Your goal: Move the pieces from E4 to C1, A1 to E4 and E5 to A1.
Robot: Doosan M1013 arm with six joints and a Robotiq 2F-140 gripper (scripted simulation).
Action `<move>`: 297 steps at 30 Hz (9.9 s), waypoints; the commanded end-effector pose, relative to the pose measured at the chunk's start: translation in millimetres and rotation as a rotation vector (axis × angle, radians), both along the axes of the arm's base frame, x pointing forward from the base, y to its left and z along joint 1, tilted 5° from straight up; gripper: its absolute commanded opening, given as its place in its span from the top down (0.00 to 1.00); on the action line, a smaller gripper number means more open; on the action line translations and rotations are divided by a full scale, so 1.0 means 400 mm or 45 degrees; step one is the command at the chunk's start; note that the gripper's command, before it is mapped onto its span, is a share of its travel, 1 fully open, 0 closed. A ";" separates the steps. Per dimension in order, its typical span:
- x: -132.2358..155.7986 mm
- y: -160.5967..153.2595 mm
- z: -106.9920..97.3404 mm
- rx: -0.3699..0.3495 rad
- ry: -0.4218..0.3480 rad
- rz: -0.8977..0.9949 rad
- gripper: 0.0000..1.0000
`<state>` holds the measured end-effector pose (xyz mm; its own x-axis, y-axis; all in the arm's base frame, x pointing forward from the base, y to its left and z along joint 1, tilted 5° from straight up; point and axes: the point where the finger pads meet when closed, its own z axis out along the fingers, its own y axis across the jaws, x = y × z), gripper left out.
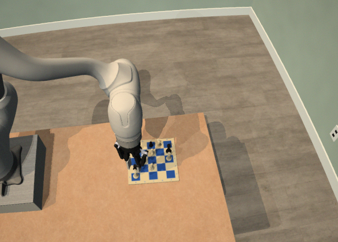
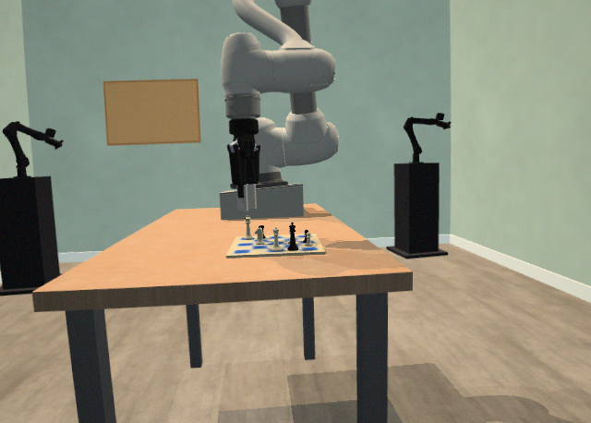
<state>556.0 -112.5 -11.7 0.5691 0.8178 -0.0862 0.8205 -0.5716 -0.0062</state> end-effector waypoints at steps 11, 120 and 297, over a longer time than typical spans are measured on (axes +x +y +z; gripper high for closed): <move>-0.001 -0.001 -0.013 0.000 0.000 0.000 0.75; -0.006 -0.008 -0.122 0.000 0.000 0.000 1.00; 0.425 0.299 -0.155 0.085 0.105 1.564 1.00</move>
<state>726.2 6.9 -73.7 -0.5853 0.8105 -0.0228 0.8090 0.5819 -0.0834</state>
